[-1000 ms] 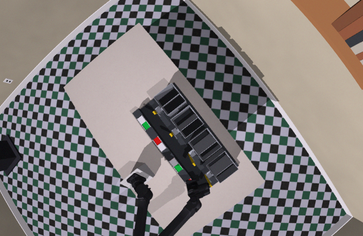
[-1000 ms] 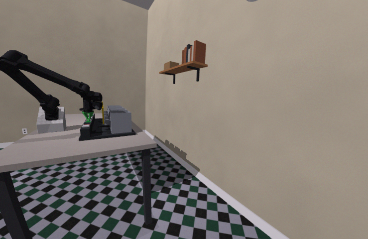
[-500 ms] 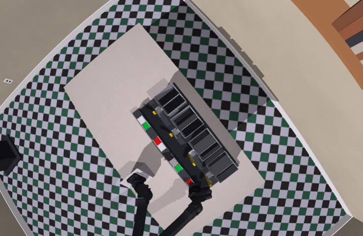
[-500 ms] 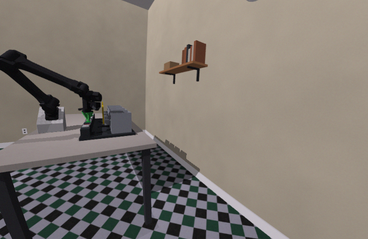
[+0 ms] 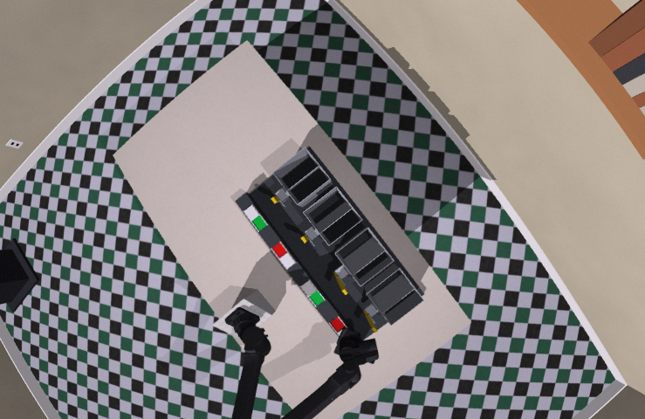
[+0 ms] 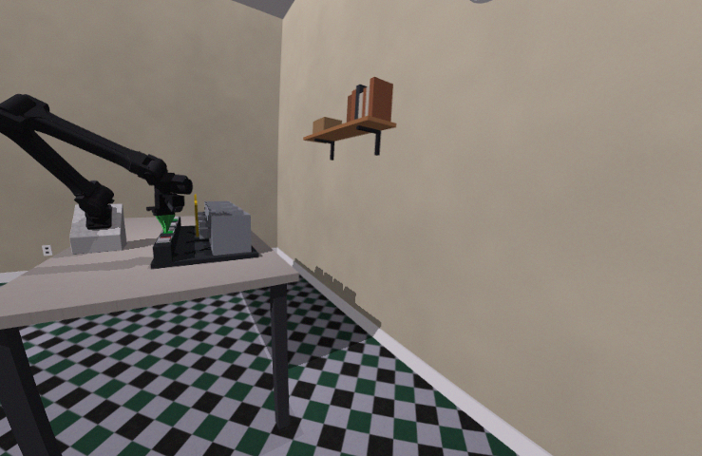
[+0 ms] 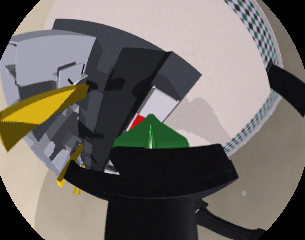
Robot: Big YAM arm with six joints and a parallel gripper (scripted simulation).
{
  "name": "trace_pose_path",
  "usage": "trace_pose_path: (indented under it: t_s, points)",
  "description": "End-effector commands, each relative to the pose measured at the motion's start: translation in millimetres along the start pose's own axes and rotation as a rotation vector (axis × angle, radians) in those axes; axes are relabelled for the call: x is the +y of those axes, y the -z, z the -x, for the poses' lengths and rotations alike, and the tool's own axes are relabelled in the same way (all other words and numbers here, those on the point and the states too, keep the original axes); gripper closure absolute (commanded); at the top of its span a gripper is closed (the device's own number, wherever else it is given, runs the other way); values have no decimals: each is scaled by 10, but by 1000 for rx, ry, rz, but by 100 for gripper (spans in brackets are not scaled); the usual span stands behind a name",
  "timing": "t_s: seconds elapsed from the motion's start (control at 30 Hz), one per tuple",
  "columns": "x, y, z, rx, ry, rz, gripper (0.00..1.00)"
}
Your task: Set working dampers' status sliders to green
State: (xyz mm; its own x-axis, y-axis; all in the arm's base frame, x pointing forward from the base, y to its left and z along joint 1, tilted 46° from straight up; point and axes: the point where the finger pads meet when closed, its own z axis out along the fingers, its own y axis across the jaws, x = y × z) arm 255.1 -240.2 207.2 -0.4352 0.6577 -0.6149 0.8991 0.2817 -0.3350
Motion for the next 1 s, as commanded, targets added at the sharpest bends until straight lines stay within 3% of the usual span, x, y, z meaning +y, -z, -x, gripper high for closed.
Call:
trace_pose_path:
  t_s: [0.0,0.77,0.97]
  points:
    - [-50,154,309,-48,-163,30,100]
    - [-359,202,555,-67,-581,31,100]
    - [-258,213,537,-64,-571,43,100]
